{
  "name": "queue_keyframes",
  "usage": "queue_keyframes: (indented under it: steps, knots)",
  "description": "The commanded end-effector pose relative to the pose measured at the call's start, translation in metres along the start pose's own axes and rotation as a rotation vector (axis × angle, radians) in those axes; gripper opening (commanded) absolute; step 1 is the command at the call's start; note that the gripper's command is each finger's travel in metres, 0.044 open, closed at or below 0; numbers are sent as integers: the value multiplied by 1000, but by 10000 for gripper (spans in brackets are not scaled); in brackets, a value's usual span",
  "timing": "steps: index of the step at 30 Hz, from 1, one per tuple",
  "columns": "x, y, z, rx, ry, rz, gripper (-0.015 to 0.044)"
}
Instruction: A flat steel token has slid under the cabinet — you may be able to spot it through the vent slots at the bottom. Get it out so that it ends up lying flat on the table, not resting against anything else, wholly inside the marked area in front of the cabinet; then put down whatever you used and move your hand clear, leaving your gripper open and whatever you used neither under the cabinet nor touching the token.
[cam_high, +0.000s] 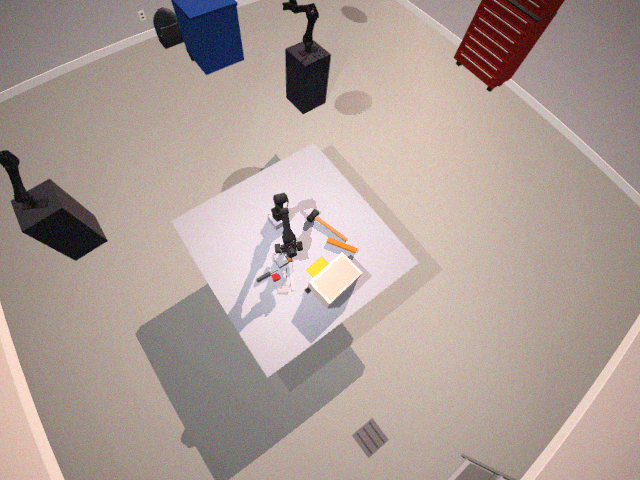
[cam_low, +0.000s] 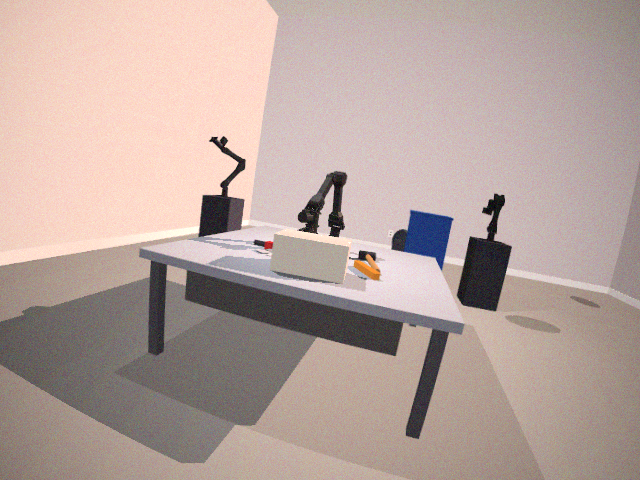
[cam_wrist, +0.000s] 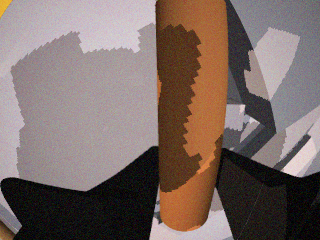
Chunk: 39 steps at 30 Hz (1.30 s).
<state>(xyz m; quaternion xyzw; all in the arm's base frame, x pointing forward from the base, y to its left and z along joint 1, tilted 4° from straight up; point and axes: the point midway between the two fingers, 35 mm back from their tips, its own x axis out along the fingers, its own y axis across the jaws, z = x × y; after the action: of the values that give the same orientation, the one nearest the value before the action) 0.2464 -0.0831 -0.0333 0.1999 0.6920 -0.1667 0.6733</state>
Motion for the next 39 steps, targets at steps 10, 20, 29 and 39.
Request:
queue_keyframes:
  steps: [10,20,29,39]
  knots:
    - [0,-15,5,6,-2,-7,0]
    - [0,-25,9,6,-2,-8,0]
    - [-1,-34,12,6,-3,-9,0]
    - [-1,-44,15,6,-3,-9,0]
